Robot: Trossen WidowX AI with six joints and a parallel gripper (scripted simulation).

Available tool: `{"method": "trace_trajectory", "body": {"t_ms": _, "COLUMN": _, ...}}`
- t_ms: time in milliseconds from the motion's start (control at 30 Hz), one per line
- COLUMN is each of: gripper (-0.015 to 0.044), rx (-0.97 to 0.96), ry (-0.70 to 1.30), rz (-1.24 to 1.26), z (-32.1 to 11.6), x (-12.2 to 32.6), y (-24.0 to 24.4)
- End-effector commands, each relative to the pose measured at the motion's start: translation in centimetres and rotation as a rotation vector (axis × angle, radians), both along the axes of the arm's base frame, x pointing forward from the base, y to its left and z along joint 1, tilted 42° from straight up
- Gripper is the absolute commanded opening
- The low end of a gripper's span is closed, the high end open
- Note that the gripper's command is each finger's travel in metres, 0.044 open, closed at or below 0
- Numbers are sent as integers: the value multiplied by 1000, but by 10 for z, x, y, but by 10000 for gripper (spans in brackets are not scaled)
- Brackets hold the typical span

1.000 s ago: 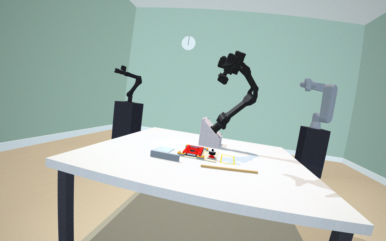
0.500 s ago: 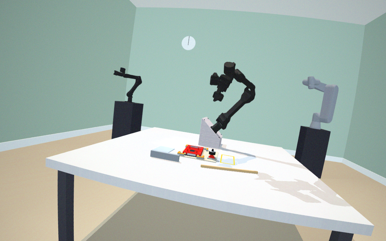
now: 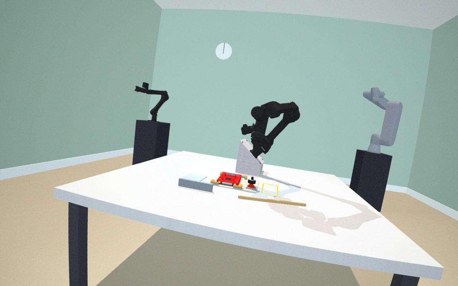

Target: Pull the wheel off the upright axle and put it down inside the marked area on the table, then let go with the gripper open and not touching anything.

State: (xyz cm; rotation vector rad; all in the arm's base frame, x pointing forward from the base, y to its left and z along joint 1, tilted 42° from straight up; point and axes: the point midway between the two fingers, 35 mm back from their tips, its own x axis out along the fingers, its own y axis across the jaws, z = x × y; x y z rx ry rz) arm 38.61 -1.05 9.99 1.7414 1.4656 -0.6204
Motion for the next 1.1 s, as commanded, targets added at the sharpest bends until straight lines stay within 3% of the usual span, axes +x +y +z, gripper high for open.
{"method": "trace_trajectory", "body": {"t_ms": 0, "gripper": 300, "rx": 54, "ry": 145, "rz": 88, "z": -32, "x": -17, "y": 38}}
{"method": "trace_trajectory", "body": {"t_ms": 533, "gripper": 300, "rx": 68, "ry": 192, "rz": 114, "z": -47, "x": -29, "y": 48}}
{"method": "trace_trajectory", "body": {"t_ms": 1067, "gripper": 300, "rx": 71, "ry": 192, "rz": 114, "z": -102, "x": -29, "y": 94}}
